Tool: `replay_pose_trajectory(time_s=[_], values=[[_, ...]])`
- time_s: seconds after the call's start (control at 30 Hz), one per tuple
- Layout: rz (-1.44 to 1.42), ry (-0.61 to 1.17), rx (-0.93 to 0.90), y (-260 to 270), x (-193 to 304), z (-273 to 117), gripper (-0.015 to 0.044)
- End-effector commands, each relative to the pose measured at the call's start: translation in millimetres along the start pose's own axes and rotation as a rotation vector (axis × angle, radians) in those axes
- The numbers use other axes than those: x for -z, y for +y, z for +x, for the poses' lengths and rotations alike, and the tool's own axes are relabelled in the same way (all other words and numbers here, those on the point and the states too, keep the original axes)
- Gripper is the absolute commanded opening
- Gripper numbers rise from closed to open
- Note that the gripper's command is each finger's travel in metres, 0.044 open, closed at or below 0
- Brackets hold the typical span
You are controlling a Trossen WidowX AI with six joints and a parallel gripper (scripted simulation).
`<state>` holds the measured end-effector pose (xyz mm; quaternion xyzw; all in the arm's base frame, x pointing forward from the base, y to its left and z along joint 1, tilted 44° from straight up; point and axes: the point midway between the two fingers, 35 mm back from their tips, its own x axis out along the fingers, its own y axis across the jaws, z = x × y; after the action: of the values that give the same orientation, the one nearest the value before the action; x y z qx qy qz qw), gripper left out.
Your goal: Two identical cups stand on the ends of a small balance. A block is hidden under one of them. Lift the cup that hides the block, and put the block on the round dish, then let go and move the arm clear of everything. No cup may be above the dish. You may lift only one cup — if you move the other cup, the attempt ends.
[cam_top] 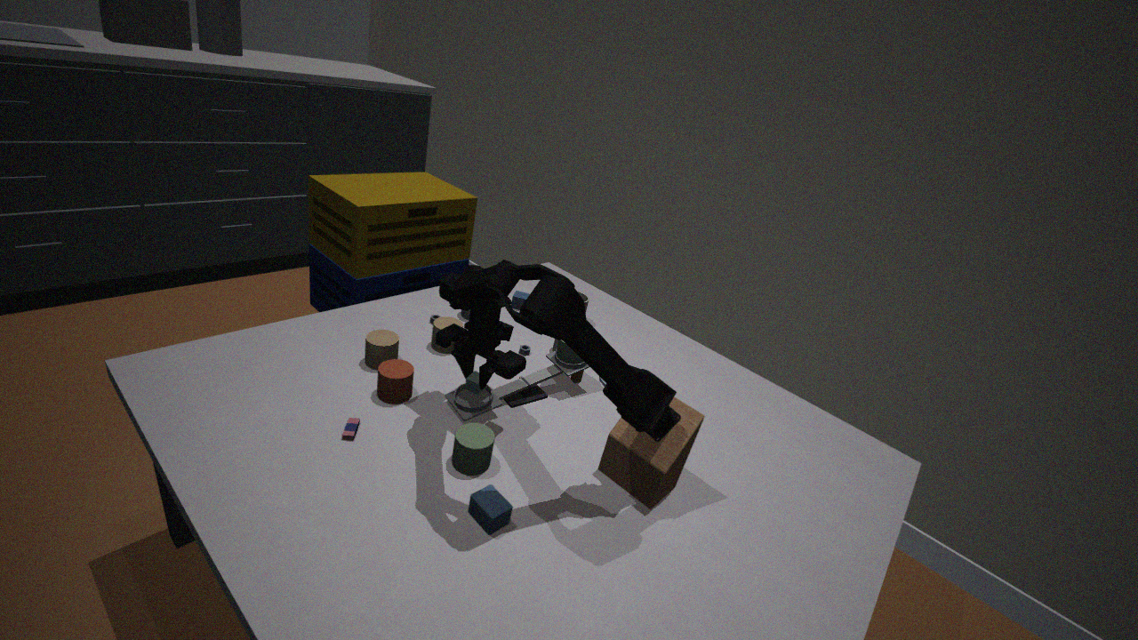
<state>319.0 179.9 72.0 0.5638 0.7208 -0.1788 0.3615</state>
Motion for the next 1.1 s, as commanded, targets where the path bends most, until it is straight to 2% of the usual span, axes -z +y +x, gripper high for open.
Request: replay_pose_trajectory(time_s=[0.0,0.17,0.47,0.77,1.07], values=[[-0.008,-0.004,-0.019,3,0,-35,0.0000],[-0.007,-0.001,-0.019,0,1,-65,0.0000],[-0.010,-0.011,-0.029,1,-13,-67,0.0000],[-0.022,-0.080,-0.076,0,-111,-75,0.0000],[-0.011,-0.152,-0.099,-32,-214,-83,0.0000]])
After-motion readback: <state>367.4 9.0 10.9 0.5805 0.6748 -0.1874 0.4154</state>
